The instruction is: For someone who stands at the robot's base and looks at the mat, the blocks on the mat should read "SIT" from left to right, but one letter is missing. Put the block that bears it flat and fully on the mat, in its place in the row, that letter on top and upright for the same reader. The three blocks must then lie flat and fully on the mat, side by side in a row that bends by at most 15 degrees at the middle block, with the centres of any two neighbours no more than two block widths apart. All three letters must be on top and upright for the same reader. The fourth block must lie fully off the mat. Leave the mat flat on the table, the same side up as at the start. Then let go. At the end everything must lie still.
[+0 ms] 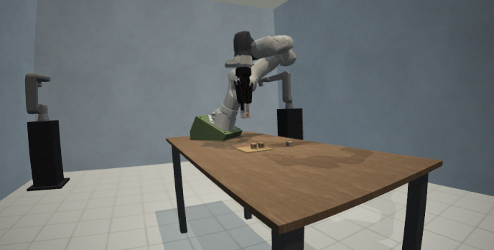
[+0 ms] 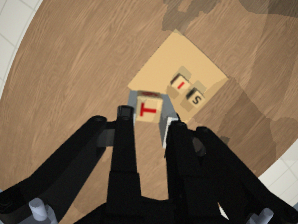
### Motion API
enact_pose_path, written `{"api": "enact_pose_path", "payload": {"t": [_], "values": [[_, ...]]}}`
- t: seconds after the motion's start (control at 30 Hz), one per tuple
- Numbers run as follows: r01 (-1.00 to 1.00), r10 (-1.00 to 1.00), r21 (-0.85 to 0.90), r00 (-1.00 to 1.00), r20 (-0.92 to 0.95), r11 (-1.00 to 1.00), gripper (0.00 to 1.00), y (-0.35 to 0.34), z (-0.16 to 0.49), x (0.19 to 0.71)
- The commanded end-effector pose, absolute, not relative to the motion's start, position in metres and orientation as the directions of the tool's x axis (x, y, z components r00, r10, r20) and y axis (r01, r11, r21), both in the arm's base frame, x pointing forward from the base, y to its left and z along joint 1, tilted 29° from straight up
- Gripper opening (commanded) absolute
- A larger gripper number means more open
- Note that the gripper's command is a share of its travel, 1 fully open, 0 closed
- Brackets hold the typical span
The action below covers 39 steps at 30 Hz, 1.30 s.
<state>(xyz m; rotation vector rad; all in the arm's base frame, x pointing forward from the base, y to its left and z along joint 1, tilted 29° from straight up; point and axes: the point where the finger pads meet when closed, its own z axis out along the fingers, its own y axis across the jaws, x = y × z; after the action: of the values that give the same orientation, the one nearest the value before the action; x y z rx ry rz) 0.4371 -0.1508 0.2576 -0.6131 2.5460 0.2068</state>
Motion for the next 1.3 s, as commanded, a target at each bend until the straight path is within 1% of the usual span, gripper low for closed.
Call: {"api": "enact_pose_path", "payload": {"t": [0.0,0.67,1.17,1.23,1.27], "values": [[-0.563,-0.505,-0.046,-0.700,-0.505,0.825,0.13,-0.152,0.255,0.436],[-0.734,-0.701,-0.156,-0.531,-0.476,0.661,0.13,-0.145,0.243,0.436],[-0.851,-0.842,-0.248,-0.335,-0.423,0.464,0.13,-0.137,0.229,0.436],[-0.851,-0.842,-0.248,-0.335,-0.423,0.464,0.13,-0.137,0.229,0.436],[-0.865,-0.859,-0.261,-0.301,-0.413,0.429,0.13,-0.136,0.226,0.435]]}}
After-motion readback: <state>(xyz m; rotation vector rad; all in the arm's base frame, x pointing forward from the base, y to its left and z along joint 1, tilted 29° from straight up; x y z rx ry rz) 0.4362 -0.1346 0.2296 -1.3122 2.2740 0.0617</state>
